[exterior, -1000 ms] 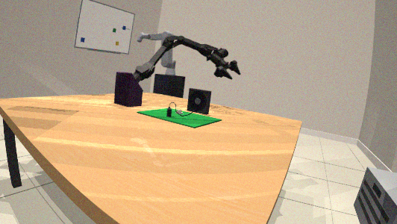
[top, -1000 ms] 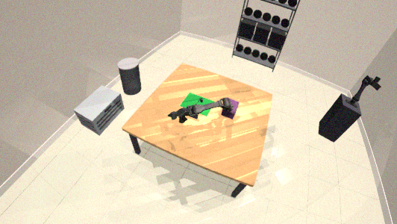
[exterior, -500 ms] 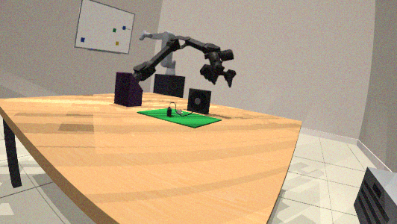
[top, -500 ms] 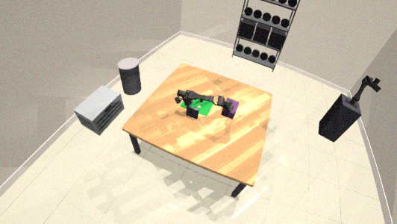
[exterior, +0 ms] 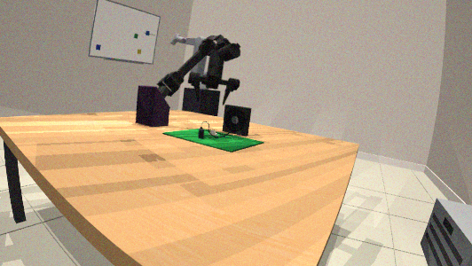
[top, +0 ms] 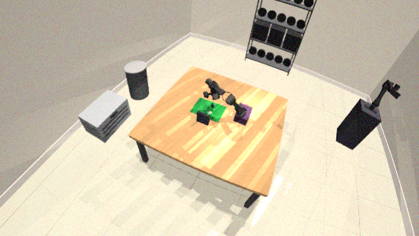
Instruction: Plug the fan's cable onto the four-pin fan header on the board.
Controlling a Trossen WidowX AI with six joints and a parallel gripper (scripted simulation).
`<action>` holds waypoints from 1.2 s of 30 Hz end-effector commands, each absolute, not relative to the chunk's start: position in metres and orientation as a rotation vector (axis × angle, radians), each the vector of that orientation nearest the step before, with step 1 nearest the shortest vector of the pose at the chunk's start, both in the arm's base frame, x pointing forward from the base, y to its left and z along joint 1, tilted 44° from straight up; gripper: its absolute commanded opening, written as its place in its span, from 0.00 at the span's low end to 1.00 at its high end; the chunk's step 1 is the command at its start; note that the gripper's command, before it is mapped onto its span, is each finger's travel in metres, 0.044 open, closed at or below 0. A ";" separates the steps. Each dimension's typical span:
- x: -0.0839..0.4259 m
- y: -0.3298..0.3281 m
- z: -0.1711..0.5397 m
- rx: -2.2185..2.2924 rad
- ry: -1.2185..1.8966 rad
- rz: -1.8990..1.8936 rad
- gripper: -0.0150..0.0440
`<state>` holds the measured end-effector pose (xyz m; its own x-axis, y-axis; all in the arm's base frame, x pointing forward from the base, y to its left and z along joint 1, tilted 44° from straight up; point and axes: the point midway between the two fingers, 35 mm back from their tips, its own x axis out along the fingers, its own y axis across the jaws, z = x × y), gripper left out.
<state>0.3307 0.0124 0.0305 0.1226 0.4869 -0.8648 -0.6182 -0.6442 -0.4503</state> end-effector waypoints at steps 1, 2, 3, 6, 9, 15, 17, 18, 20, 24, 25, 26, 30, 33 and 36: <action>0.311 0.004 0.016 -1.460 0.093 1.672 1.00; 0.311 0.004 0.016 -1.460 0.093 1.672 1.00; 0.311 0.004 0.016 -1.460 0.093 1.672 1.00; 0.311 0.005 0.014 -1.461 0.093 1.672 1.00; 0.310 0.020 -0.002 -1.461 0.094 1.672 1.00; 0.305 0.046 -0.028 -1.459 0.091 1.671 1.00; 0.305 0.047 -0.029 -1.459 0.091 1.671 1.00; 0.305 0.047 -0.030 -1.459 0.091 1.671 1.00; 0.305 0.049 -0.031 -1.459 0.091 1.671 1.00; 0.304 0.053 -0.036 -1.459 0.091 1.671 1.00; 0.304 0.054 -0.037 -1.459 0.091 1.671 1.00; 0.304 0.055 -0.039 -1.459 0.091 1.671 1.00; 0.303 0.060 -0.043 -1.458 0.091 1.671 1.00; 0.303 0.063 -0.047 -1.458 0.091 1.671 1.00; 0.302 0.066 -0.050 -1.458 0.091 1.671 1.00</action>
